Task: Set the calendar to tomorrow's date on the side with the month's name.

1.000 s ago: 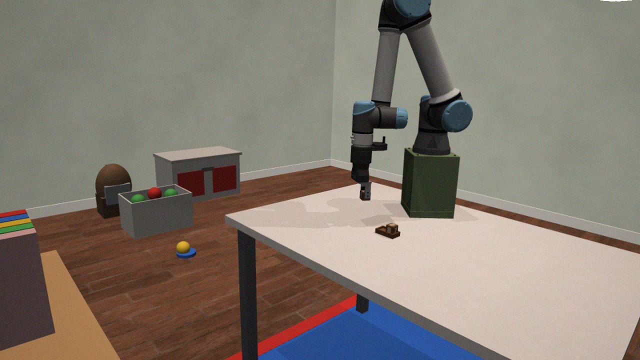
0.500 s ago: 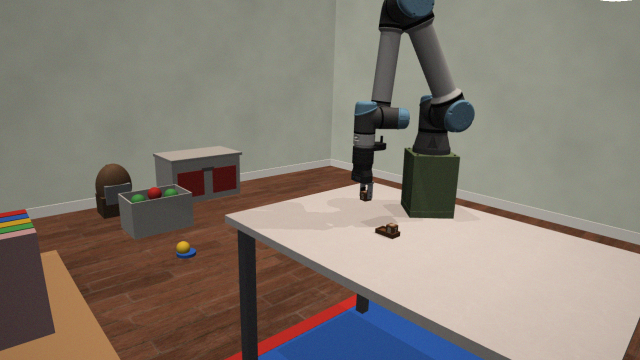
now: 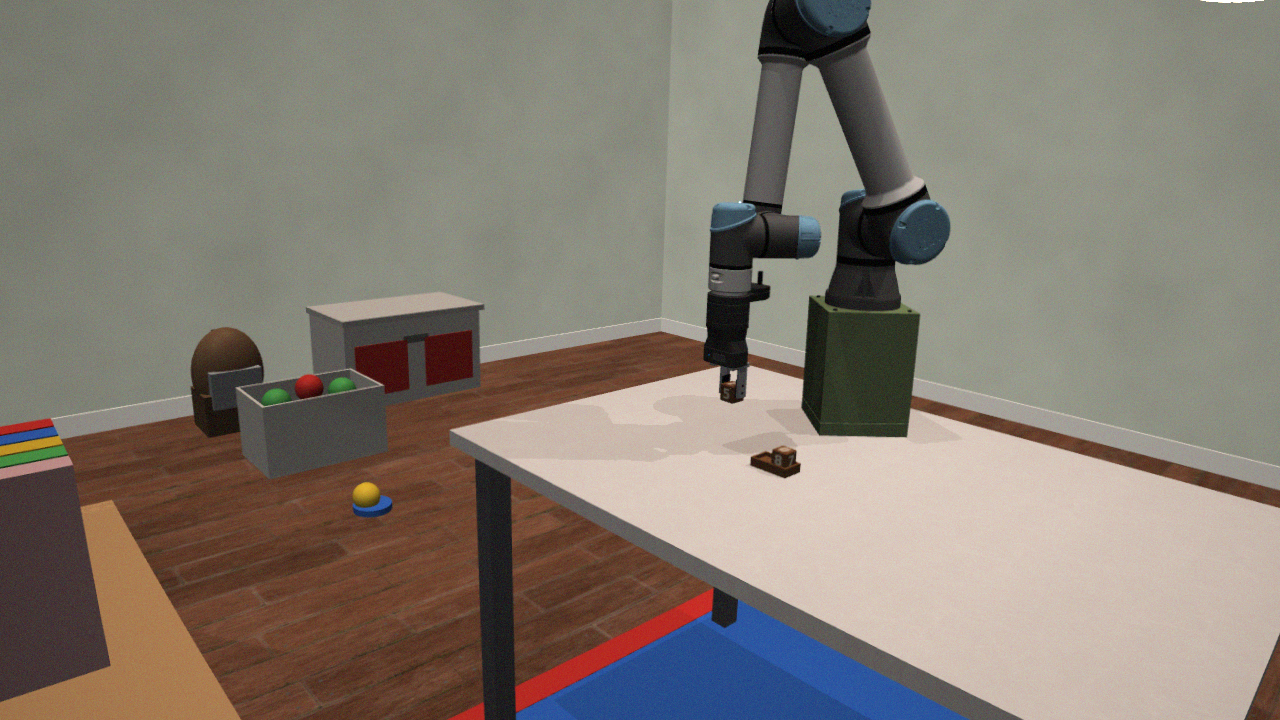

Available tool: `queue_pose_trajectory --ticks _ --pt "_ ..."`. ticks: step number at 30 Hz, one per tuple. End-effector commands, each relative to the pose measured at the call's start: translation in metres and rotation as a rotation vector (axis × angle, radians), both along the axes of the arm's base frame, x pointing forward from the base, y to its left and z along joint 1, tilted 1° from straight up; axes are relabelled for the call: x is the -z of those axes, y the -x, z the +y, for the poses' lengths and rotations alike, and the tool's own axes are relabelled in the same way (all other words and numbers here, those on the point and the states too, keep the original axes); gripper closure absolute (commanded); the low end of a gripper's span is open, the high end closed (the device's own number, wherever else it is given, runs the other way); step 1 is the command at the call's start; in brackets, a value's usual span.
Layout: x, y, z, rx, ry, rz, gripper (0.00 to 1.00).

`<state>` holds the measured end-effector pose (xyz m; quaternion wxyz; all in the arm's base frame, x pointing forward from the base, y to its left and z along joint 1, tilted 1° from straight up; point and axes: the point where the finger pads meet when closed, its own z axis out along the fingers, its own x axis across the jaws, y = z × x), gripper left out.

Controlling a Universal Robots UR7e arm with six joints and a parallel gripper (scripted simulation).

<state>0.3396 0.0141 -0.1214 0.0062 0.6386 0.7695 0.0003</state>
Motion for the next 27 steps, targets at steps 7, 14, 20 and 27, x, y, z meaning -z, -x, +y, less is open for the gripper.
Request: queue_pose_trajectory --ticks 7,14,20,27 --pt "0.000 -0.002 0.000 -0.006 0.000 -0.003 0.40" --pt "0.002 -0.002 0.000 -0.006 0.000 -0.002 0.40" --pt "0.011 -0.003 -0.001 -0.006 0.000 -0.003 0.40" --pt "0.024 -0.003 -0.001 -0.005 0.000 -0.003 0.40"
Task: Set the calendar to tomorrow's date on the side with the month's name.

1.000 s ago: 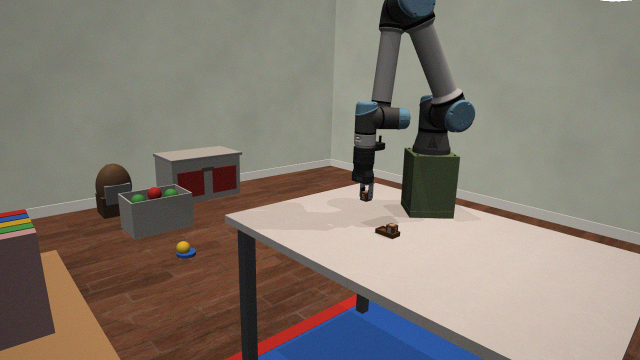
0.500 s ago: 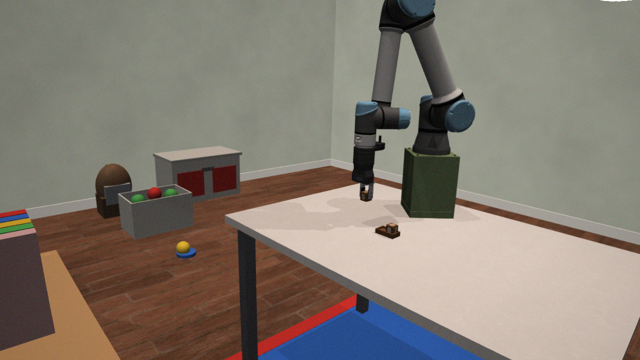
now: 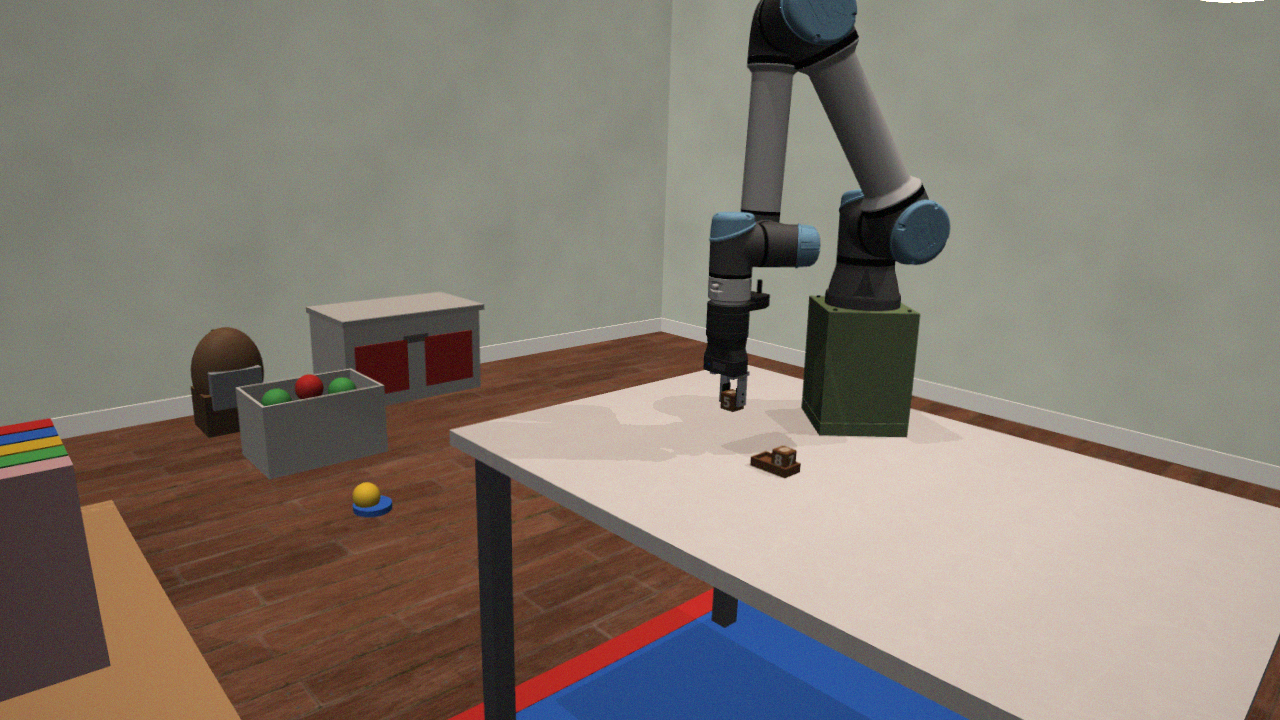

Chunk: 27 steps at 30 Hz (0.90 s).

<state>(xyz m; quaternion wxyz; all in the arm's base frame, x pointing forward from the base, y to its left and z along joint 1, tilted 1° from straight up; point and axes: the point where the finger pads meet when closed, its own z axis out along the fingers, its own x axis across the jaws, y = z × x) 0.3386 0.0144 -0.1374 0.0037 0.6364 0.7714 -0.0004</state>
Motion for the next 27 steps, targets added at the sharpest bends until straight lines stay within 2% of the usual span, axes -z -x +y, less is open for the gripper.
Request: queue_pose_trajectory --ticks 1,15,27 --pt "0.011 -0.004 -0.002 0.001 0.002 -0.008 0.40" --pt "0.058 -0.004 -0.003 0.001 0.002 -0.008 0.40" --pt "0.078 -0.004 -0.003 0.001 0.002 -0.008 0.40"
